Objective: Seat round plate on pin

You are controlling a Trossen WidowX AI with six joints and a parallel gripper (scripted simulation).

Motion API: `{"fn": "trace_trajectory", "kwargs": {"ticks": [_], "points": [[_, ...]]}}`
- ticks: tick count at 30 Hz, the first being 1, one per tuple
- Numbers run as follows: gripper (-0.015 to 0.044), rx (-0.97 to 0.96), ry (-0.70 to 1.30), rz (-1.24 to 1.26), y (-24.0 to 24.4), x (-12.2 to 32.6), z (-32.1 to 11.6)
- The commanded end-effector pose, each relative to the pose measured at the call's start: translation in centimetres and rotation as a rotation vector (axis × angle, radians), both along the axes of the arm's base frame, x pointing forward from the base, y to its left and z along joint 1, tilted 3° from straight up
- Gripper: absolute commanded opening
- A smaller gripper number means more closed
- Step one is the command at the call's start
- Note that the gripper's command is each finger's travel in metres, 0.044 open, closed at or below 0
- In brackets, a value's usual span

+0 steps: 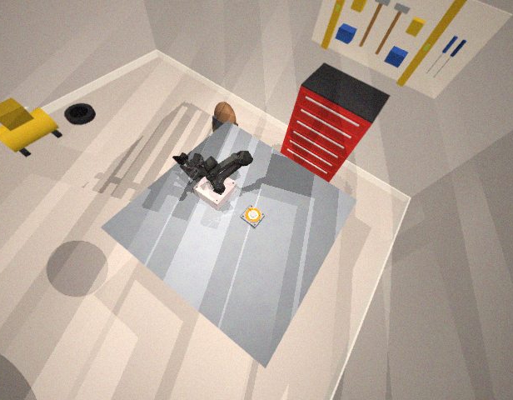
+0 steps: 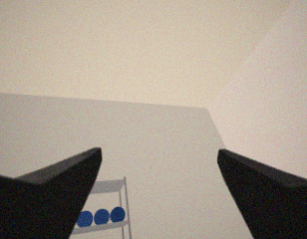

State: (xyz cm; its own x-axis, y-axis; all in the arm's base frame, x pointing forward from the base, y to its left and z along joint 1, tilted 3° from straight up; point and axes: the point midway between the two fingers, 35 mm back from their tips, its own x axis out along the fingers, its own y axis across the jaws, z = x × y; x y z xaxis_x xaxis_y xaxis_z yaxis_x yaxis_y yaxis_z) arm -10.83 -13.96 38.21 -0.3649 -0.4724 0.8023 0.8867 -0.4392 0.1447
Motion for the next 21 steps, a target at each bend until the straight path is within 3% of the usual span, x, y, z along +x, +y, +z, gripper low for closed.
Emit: {"fn": "trace_trajectory", "kwargs": {"ticks": [1, 10, 15, 21], "points": [[0.0374, 0.007, -0.005, 0.008, -0.3, 0.0, -0.1], [0.0137, 0.361, -0.176, 0.333, -10.6, 2.9, -4.6], [0.0006, 0.646, -0.221, 0.549, -16.0, 8.7, -9.1], [0.0, 0.898, -0.199, 0.724, -18.0, 15.5, -13.1]]}}
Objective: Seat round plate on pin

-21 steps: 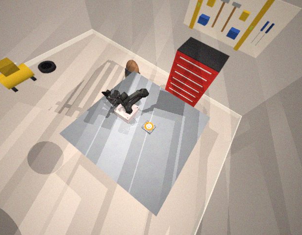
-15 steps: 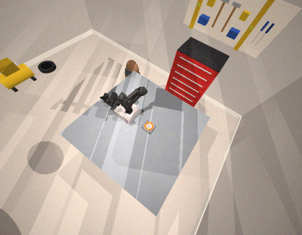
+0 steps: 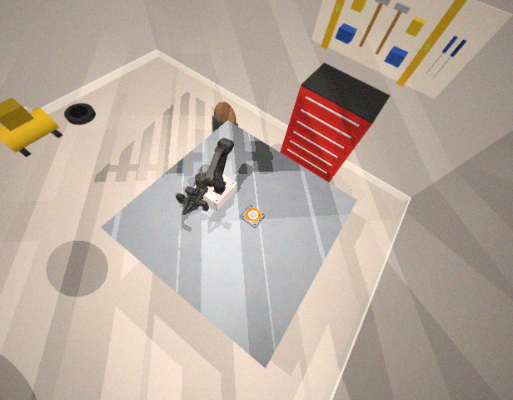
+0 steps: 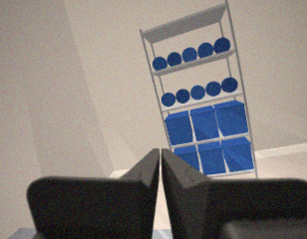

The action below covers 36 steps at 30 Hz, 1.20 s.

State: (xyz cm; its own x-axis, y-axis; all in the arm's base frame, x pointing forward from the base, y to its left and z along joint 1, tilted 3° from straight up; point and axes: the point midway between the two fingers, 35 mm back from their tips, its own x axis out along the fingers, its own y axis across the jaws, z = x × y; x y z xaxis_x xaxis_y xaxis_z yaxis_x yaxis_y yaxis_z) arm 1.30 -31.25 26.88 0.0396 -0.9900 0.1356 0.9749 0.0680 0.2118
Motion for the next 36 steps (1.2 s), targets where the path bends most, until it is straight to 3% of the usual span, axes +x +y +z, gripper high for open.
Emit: {"fn": "trace_trajectory", "kwargs": {"ticks": [1, 6, 11, 13, 19, 28, 34, 36], "points": [[0.0, 0.147, 0.031, 0.146, -0.8, 5.0, -2.7], [0.0, 0.323, 0.092, 0.312, -0.2, 10.8, -6.3], [0.0, 0.593, 0.244, 0.553, 3.5, 18.3, -12.1], [0.0, 0.624, 0.258, 0.577, 4.2, 19.1, -12.8], [0.0, 0.877, 0.48, 0.789, 11.4, 24.2, -18.3], [0.0, 1.124, 0.9, 1.012, 21.9, 25.7, -23.3], [0.0, 1.258, 1.331, 1.121, 29.1, 22.9, -25.7], [0.0, 1.269, 1.382, 1.129, 29.7, 22.4, -25.8]]}}
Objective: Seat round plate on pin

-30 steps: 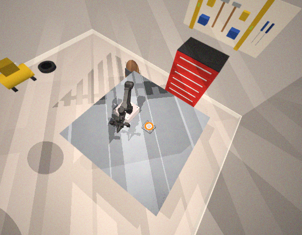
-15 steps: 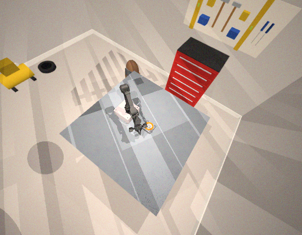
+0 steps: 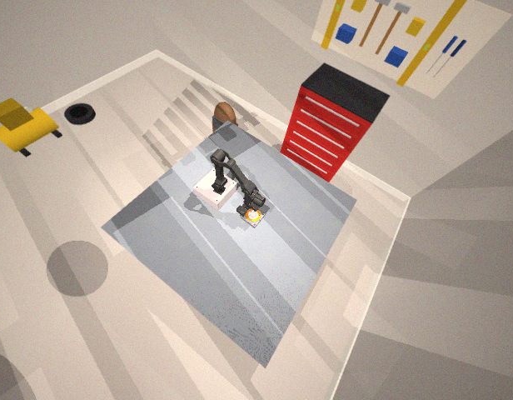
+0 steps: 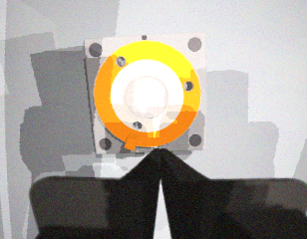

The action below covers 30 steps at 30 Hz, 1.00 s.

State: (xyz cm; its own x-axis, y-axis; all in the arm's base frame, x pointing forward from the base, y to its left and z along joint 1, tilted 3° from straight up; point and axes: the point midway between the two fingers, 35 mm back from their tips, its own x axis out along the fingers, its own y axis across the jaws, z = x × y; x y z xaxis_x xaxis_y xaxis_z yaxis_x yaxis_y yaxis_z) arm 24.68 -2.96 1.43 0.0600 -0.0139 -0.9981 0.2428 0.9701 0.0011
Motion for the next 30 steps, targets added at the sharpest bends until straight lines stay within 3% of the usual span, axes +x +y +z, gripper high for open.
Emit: {"fn": "trace_trajectory", "kwargs": {"ticks": [1, 16, 30], "points": [[0.0, 0.009, 0.09, 0.077, 1.5, -1.0, -0.4], [0.0, 0.009, 0.091, 0.077, 1.4, -1.2, -5.1], [0.0, 0.01, 0.09, 0.077, 2.6, -0.8, -5.2]]}}
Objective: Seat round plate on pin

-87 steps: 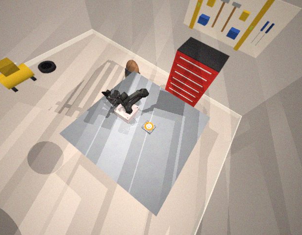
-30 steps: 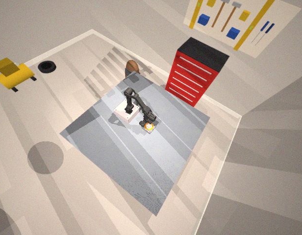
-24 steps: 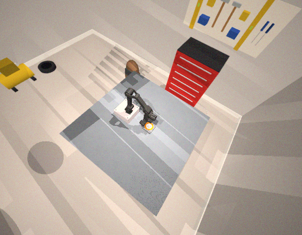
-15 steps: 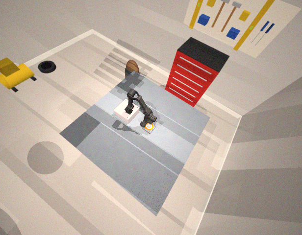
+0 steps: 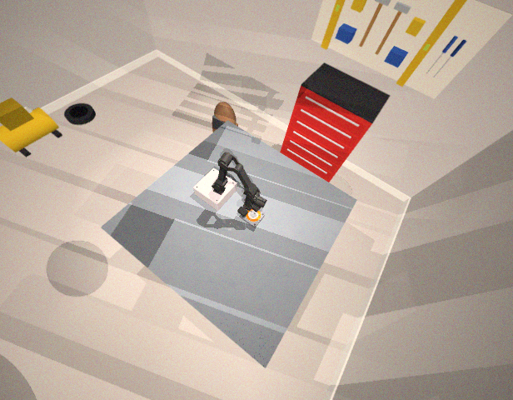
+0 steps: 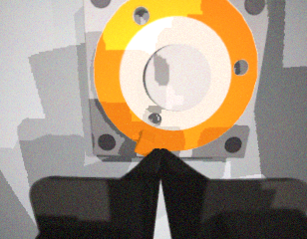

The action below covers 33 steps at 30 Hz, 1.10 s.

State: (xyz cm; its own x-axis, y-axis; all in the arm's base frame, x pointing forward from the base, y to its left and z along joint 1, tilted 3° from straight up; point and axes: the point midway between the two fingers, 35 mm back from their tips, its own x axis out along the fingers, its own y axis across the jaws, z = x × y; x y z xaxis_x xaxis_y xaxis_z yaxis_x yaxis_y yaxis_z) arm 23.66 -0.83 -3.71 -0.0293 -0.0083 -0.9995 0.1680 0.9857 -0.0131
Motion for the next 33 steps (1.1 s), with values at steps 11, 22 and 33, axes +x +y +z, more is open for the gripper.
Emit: {"fn": "trace_trajectory", "kwargs": {"ticks": [11, 22, 33], "points": [[0.0, 0.007, 0.0, 0.001, 1.6, 0.8, -0.1], [0.0, 0.008, -0.001, 0.001, 2.6, 1.8, -0.1], [0.0, 0.008, -0.002, 0.001, 3.1, 2.9, -0.1]]}}
